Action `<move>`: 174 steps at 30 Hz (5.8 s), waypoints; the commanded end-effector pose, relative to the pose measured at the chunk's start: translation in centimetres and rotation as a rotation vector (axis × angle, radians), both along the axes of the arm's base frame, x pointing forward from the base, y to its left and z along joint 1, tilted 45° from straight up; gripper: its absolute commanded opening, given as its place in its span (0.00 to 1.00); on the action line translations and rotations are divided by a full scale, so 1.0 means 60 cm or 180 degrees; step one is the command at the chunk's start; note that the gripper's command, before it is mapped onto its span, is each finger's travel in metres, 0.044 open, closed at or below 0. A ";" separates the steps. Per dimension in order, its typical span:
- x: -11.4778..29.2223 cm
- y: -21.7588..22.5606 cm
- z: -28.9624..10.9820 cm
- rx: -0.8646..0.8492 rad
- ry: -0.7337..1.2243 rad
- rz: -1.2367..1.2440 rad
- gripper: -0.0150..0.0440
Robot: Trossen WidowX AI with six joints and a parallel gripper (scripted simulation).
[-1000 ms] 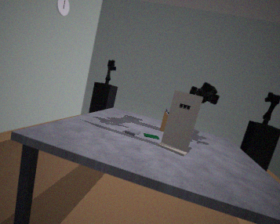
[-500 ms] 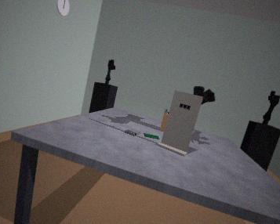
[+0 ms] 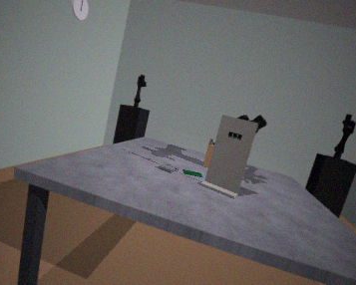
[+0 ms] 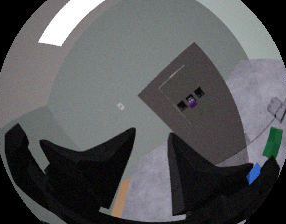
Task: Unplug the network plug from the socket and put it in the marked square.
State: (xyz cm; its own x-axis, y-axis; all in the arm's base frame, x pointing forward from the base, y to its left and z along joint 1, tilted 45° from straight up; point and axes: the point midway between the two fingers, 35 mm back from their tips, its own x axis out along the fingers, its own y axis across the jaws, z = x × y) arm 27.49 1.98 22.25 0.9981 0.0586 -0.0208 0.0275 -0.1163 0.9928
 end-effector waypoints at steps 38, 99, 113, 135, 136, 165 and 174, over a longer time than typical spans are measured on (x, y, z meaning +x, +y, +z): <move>0.014 0.011 -0.079 0.2091 0.0264 0.0032 0.52; 0.124 -0.001 -0.108 0.2090 0.0256 0.0035 0.52; 0.144 -0.003 -0.116 0.2086 0.0263 0.0034 0.52; 0.166 -0.006 -0.124 0.2089 0.0252 0.0036 0.43; 0.166 -0.006 -0.124 0.2089 0.0252 0.0036 0.42; 0.158 -0.005 -0.122 0.2089 0.0253 0.0036 0.25; 0.152 -0.004 -0.121 0.2089 0.0253 0.0036 0.25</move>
State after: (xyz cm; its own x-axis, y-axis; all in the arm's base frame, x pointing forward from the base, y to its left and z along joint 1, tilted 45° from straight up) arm 36.84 1.66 15.02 0.9944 0.0933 -0.0500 0.1011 -0.6964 0.7105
